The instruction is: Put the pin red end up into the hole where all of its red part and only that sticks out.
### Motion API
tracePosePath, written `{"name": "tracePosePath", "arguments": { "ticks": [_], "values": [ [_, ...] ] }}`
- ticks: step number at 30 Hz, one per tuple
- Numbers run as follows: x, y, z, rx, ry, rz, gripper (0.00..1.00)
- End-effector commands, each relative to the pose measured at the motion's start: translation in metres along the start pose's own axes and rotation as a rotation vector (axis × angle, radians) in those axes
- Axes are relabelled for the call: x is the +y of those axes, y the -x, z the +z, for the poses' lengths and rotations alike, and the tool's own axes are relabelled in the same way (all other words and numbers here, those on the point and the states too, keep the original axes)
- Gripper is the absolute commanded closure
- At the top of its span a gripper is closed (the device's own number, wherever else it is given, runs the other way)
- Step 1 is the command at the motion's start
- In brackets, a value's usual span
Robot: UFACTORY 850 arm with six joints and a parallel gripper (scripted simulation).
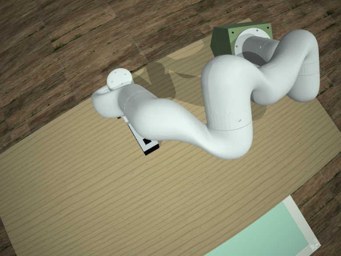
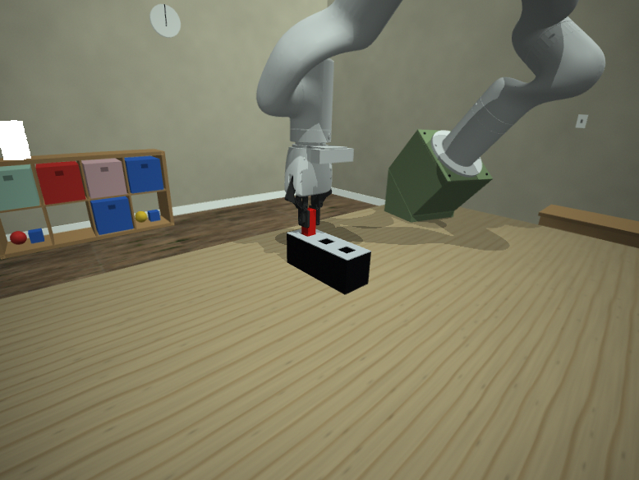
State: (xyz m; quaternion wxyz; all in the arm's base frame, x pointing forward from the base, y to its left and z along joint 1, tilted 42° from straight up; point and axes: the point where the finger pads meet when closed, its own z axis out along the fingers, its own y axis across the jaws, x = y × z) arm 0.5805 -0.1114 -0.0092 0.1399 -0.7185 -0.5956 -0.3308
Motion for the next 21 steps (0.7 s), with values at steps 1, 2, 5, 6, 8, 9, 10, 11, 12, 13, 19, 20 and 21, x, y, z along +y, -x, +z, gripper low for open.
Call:
{"name": "tracePosePath", "arguments": {
  "ticks": [1,2,5,6,8,9,10,11,12,13,19,20,21],
  "values": [
    [0.0008,0.0002,-0.0007,-0.001,0.002,0.000,1.00],
    [0.0008,0.0002,-0.0007,-0.001,0.002,0.000,1.00],
    [0.0008,0.0002,-0.0007,-0.001,0.002,0.000,1.00],
    [0.0008,0.0002,-0.0007,-0.001,0.002,0.000,1.00],
    [0.0008,0.0002,-0.0007,-0.001,0.002,0.000,1.00],
    [0.0009,0.0012,0.0033,-0.001,0.002,0.000,1.00],
    [0.0009,0.0012,0.0033,-0.001,0.002,0.000,1.00],
    [0.0009,0.0012,0.0033,-0.001,0.002,0.000,1.00],
    [0.0009,0.0012,0.0033,-0.001,0.002,0.000,1.00],
    [0.0009,0.0012,0.0033,-0.001,0.002,0.000,1.00],
    [0.0009,0.0012,0.0033,-0.001,0.002,0.000,1.00],
    [0.0009,0.0012,0.0033,-0.001,0.002,0.000,1.00],
    [0.0009,0.0012,0.0033,-0.001,0.002,0.000,1.00]
  ]
}}
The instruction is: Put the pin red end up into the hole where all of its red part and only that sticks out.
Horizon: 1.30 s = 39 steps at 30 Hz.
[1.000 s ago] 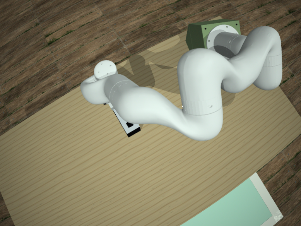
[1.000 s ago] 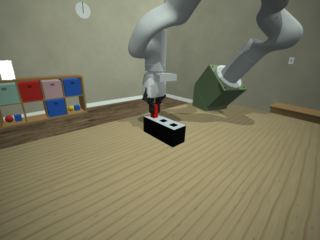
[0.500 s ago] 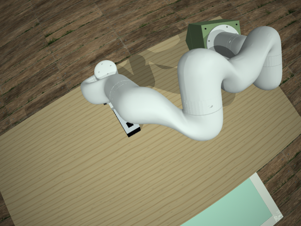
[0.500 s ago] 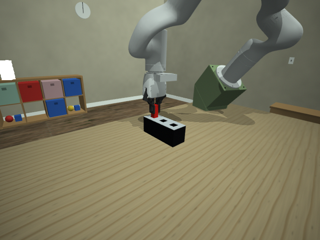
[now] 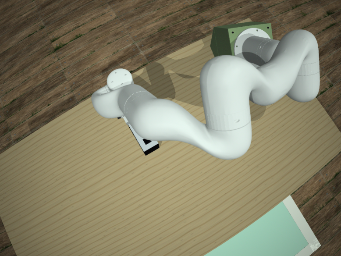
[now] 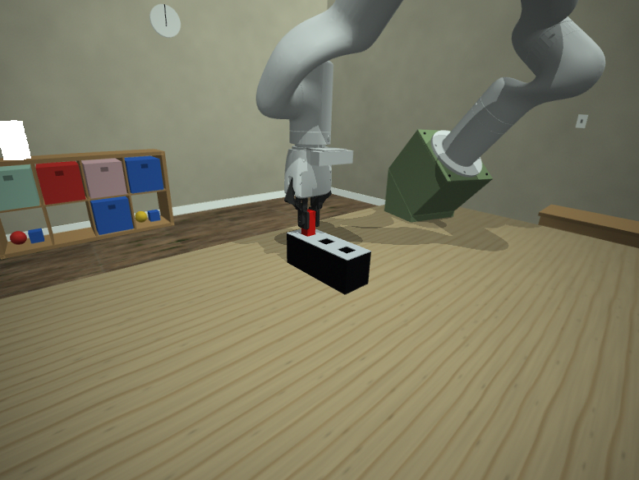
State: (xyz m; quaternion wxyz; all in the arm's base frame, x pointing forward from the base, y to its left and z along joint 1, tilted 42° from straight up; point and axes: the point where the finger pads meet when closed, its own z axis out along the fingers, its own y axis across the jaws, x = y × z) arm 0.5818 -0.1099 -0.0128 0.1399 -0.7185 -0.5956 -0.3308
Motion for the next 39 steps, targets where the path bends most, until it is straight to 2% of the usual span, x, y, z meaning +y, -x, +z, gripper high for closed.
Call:
{"name": "tracePosePath", "arguments": {
  "ticks": [1,39],
  "values": [
    [0.0008,0.0002,-0.0007,0.000,0.002,0.000,1.00],
    [0.0017,-0.0006,0.0033,0.001,0.000,0.002,1.00]
  ]
}}
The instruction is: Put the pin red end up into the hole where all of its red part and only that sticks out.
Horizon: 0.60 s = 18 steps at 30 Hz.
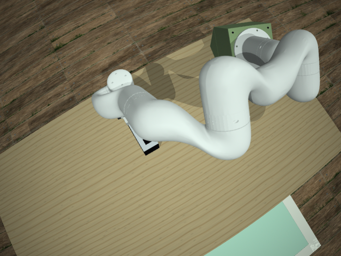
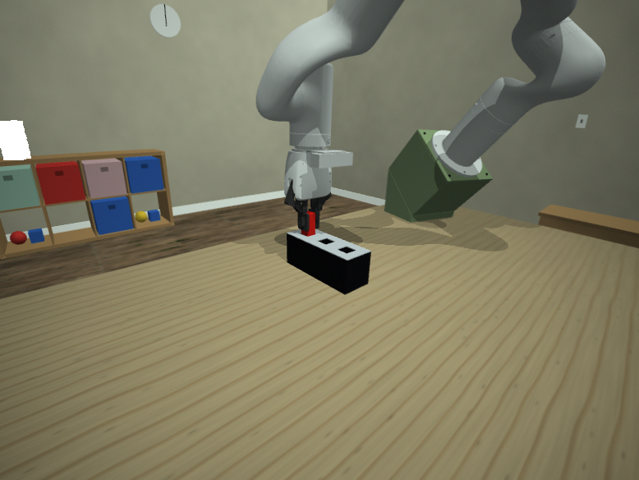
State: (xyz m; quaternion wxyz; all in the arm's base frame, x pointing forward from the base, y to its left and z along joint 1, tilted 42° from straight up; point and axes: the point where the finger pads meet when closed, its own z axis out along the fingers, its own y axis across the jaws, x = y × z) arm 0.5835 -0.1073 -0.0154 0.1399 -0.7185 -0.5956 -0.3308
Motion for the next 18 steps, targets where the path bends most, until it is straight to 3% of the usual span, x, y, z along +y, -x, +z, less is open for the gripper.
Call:
{"name": "tracePosePath", "arguments": {
  "ticks": [1,18],
  "values": [
    [0.0012,-0.0003,-0.0008,0.001,0.000,0.002,1.00],
    [0.0001,-0.0008,0.0032,0.001,0.000,0.002,1.00]
  ]
}}
